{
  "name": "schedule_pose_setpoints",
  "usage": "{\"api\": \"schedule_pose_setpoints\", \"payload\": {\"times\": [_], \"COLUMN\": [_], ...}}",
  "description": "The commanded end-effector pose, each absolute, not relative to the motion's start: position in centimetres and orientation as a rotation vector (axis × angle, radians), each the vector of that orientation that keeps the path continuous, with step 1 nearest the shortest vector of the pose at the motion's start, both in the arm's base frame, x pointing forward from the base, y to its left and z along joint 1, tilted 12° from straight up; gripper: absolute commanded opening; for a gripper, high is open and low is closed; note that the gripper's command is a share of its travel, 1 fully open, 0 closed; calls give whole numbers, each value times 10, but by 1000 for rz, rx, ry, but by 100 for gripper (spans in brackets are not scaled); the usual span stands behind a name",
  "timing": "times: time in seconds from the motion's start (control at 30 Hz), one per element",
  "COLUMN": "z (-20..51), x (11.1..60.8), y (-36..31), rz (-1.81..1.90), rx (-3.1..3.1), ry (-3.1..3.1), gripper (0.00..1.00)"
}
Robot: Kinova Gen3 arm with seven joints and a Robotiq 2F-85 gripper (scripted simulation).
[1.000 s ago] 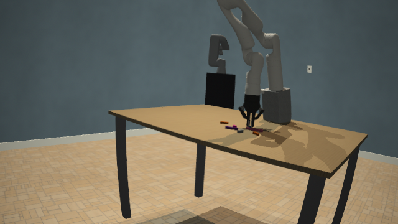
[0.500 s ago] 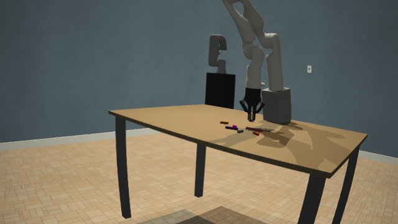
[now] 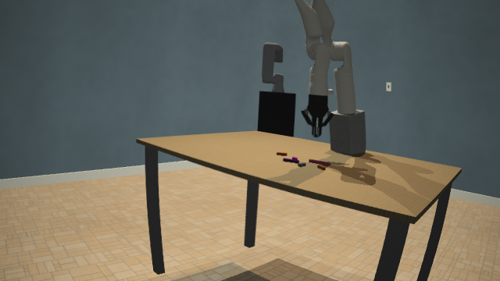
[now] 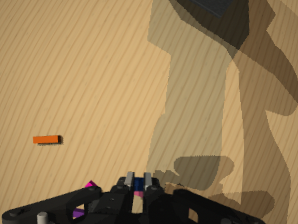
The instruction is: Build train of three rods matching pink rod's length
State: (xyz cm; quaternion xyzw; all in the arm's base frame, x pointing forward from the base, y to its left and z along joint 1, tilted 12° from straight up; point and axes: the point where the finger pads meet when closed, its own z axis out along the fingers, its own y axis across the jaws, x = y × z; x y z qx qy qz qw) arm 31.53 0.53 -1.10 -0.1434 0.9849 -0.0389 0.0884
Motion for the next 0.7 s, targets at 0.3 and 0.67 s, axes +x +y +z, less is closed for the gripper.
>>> {"api": "schedule_pose_setpoints", "payload": {"times": [0.3,0.67], "z": [1,2], "x": [322,324], "y": [9,4], "rz": [-119,-117], "rx": [-438,-424], "ry": [2906,2908], "gripper": [5,5]}}
